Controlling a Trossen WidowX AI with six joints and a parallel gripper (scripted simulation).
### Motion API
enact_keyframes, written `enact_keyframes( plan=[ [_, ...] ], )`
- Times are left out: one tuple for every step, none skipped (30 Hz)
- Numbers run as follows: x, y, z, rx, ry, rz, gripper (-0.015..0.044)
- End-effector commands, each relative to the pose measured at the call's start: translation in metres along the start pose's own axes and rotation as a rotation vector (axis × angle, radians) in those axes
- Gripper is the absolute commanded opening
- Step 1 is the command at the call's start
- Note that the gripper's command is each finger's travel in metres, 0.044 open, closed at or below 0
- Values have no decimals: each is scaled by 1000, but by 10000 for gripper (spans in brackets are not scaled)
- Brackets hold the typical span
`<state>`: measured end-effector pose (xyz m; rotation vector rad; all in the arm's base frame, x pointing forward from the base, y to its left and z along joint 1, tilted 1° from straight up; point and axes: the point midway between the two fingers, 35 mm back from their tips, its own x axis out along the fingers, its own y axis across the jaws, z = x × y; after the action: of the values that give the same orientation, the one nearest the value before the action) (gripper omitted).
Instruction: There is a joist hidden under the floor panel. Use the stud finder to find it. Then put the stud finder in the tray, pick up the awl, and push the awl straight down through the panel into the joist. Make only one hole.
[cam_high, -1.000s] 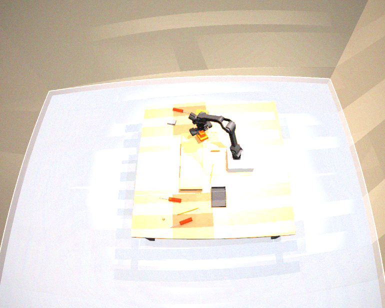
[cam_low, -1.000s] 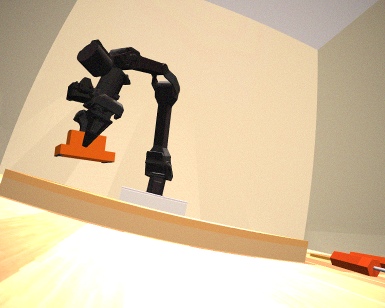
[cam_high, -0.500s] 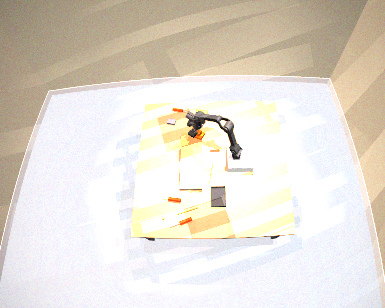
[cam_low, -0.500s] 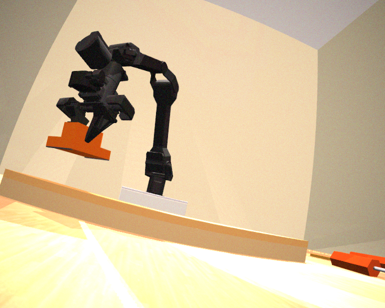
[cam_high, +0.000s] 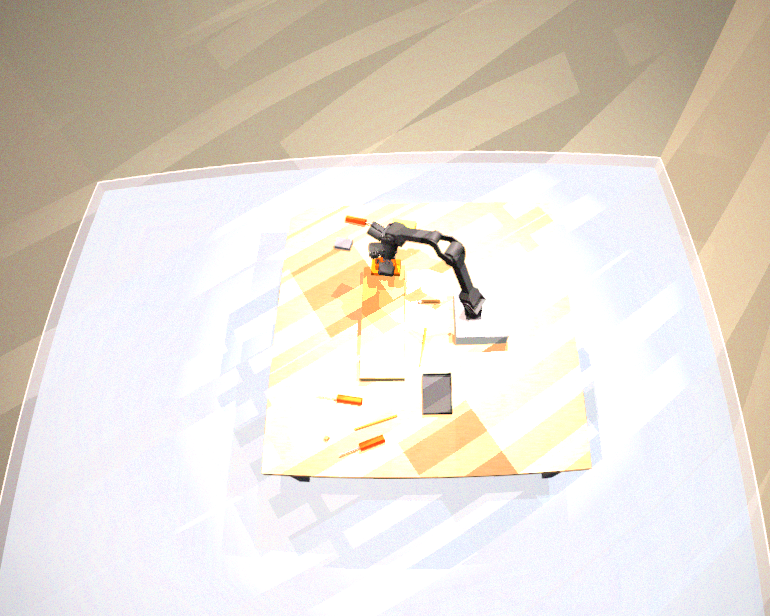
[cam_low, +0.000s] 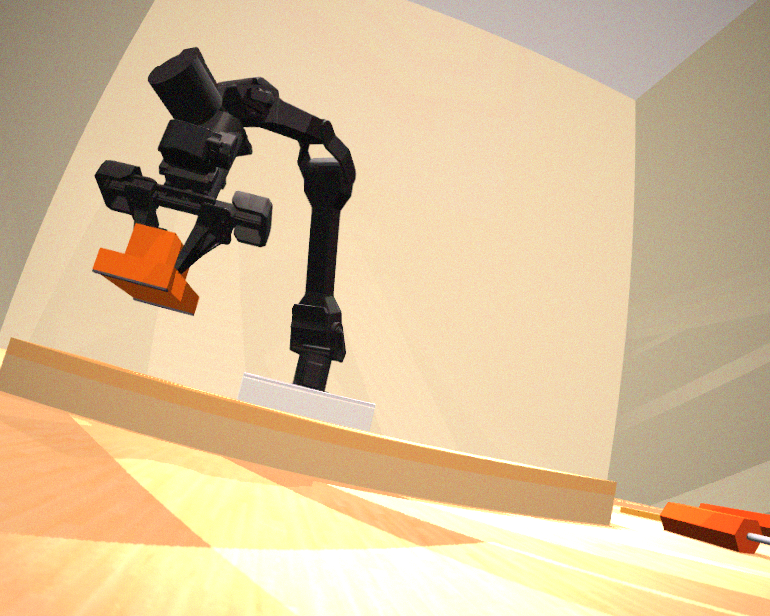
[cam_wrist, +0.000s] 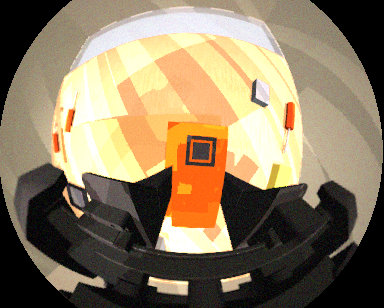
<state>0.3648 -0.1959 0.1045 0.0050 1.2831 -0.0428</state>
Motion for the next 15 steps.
enact_keyframes(
  plan=[
    [2, 0, 4, -42, -15, 3, 0],
    [3, 0, 4, -43, -15, 3, 0],
    [5, 0, 4, -43, -15, 3, 0],
    [7, 0, 3, -43, -15, 3, 0],
    [9, -1, 3, -43, -15, 3, 0],
    [11, -1, 2, -43, -15, 3, 0],
    [13, -1, 2, -44, -15, 3, 0],
    [15, -1, 2, -44, -15, 3, 0],
    [17, -1, 1, -44, -15, 3, 0],
    [19, -1, 1, -44, -15, 3, 0],
    [21, -1, 0, -44, -15, 3, 0],
    [23, -1, 0, -45, -15, 3, 0],
    [25, -1, -1, -45, -15, 3, 0],
    [27, -1, -1, -45, -15, 3, 0],
    [29, -1, -2, -45, -15, 3, 0]
  ],
)
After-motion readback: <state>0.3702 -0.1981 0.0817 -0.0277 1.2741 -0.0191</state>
